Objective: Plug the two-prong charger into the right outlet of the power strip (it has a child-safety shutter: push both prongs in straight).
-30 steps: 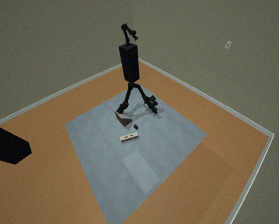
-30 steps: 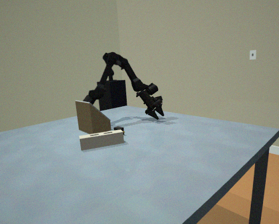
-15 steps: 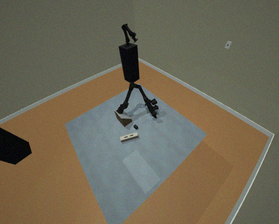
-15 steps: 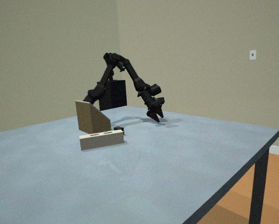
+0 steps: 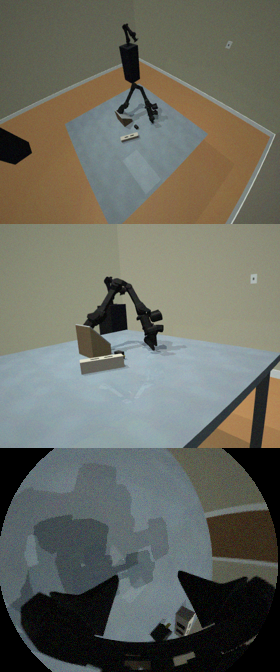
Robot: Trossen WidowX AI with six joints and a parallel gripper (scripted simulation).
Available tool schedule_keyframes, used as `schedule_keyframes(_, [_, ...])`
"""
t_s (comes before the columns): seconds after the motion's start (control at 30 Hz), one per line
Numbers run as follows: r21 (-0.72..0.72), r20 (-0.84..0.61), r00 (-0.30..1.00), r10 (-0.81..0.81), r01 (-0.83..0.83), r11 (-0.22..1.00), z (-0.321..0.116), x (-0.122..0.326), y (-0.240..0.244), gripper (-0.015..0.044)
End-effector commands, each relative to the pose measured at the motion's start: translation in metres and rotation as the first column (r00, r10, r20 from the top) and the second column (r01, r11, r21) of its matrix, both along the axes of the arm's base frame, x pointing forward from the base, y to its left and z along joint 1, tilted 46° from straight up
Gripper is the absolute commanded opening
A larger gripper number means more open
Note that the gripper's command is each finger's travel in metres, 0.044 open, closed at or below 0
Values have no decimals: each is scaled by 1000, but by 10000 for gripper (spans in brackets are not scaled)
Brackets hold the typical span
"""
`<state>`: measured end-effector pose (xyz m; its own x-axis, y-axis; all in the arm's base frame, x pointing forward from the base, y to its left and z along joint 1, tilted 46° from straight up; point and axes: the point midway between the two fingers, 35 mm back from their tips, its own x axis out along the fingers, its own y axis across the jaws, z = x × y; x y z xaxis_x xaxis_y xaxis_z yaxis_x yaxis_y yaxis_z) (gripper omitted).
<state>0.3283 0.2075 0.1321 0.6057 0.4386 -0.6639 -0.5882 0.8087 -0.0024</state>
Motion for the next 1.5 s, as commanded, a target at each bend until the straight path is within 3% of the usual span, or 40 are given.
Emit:
schedule_keyframes(0.0, [-17,-60,998,-4,3,1000,-15,0,-13,440])
schedule_keyframes(0.67, [-14,-360,932,-47,45,999,-72,-15,-78,440])
schedule_keyframes(1.47, [118,-677,732,-74,207,971,-111,-56,-137,440])
